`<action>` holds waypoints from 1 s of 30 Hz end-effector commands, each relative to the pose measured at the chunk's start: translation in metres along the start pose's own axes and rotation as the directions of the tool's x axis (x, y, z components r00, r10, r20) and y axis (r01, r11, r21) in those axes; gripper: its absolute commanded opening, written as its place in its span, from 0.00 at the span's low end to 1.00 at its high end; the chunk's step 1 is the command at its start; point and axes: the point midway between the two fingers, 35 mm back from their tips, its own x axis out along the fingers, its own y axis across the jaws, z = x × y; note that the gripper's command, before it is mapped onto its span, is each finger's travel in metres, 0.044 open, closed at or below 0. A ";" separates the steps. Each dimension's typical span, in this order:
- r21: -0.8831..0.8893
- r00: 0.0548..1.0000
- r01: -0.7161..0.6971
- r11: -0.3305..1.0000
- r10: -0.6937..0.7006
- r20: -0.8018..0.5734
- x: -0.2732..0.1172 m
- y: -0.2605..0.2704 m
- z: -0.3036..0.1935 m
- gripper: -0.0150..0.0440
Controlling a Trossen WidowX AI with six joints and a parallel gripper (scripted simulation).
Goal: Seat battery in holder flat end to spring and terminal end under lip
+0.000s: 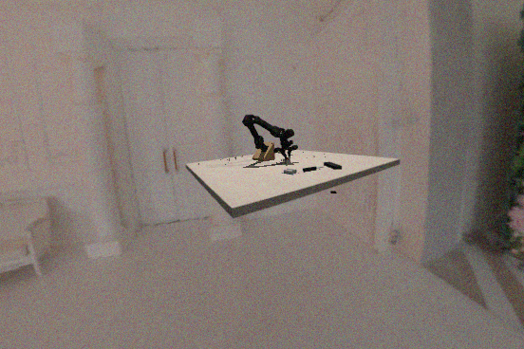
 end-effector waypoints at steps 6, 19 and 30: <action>-0.009 0.999 -0.001 1.000 0.002 0.048 0.003 0.000 -0.004 0.38; -0.011 0.994 -0.008 1.000 0.009 0.109 0.005 -0.003 -0.008 0.38; -0.016 0.988 -0.020 1.000 0.022 0.156 0.005 -0.008 -0.011 0.38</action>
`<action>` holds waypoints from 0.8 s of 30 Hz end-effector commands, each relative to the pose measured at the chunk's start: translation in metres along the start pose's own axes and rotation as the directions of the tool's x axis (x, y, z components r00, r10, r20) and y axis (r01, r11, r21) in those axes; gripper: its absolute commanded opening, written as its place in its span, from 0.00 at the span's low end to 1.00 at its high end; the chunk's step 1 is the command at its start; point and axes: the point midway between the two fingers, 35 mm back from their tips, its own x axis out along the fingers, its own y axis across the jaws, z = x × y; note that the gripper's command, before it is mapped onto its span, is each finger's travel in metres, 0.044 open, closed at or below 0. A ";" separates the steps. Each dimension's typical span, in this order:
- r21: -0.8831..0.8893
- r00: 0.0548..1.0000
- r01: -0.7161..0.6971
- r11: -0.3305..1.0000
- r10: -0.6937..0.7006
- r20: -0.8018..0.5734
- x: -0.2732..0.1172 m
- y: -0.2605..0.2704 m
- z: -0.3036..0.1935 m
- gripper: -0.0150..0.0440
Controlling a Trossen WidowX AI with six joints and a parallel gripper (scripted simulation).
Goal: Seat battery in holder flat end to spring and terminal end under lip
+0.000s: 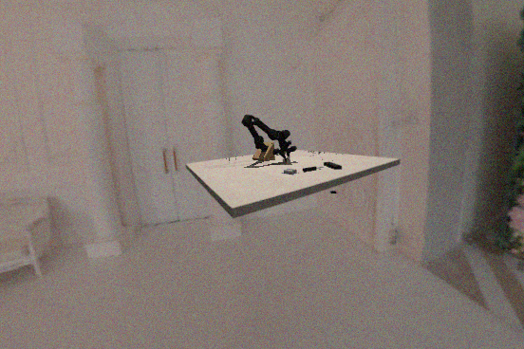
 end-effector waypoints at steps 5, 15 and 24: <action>-0.007 1.000 -0.003 1.000 0.003 0.016 -0.001 -0.003 -0.004 0.38; -0.008 1.000 -0.006 1.000 0.006 0.016 -0.004 -0.003 -0.015 0.38; -0.008 1.000 -0.010 1.000 0.010 0.017 -0.007 -0.003 -0.021 0.38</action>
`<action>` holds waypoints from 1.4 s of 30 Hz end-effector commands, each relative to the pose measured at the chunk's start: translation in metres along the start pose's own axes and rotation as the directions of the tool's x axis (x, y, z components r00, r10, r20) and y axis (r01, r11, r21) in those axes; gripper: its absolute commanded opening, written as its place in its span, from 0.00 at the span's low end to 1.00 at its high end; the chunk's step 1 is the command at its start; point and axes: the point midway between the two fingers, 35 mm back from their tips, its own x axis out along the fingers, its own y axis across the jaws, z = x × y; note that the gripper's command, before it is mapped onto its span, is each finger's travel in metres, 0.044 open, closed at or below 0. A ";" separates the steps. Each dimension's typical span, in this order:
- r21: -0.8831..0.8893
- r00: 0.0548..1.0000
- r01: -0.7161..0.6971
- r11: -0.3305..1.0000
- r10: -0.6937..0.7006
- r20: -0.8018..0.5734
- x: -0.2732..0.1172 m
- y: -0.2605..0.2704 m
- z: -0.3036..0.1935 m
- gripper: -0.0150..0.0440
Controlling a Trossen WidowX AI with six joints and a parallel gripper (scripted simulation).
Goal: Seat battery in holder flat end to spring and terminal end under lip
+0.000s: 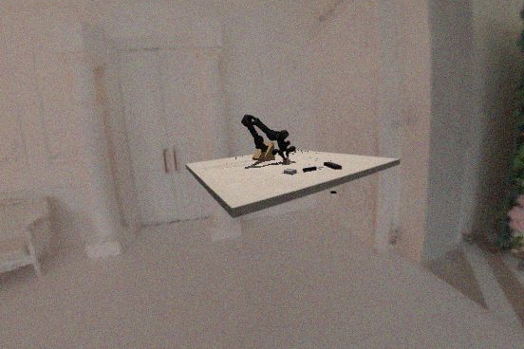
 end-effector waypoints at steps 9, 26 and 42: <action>-0.006 1.000 -0.007 1.000 0.007 -0.007 -0.004 0.000 -0.011 0.38; -0.007 0.997 -0.023 1.000 0.022 -0.073 0.002 0.005 -0.007 0.38; -0.004 0.987 -0.032 0.999 0.031 -0.159 0.008 0.009 -0.005 0.38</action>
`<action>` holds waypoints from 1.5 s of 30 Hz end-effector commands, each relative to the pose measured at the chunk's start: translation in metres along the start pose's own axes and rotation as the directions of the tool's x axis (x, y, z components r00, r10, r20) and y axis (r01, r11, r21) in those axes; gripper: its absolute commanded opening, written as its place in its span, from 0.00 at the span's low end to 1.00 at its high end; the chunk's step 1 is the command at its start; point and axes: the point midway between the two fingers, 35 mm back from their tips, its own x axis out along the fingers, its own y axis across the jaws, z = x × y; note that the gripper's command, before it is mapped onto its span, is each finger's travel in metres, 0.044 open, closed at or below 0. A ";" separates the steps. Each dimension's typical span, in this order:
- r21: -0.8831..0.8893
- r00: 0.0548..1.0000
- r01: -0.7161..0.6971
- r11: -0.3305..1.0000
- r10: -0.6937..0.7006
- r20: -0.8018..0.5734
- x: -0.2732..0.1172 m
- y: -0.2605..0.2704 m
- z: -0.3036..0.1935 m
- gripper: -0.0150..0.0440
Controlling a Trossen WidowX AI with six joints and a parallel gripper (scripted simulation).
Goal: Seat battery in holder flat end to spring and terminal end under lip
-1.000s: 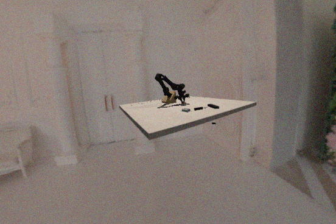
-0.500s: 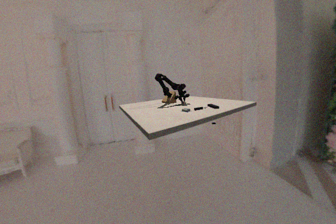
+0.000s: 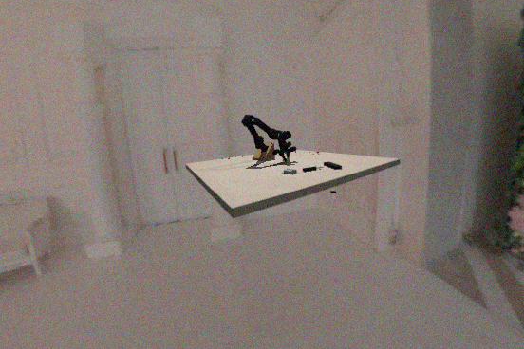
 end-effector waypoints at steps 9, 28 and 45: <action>0.009 0.996 -0.025 1.000 0.026 -0.090 0.005 0.006 -0.002 0.38; 0.028 0.978 -0.016 0.999 0.021 -0.209 0.007 0.002 -0.001 0.38; 0.040 0.947 -0.014 0.999 0.026 -0.319 0.008 -0.002 0.000 0.38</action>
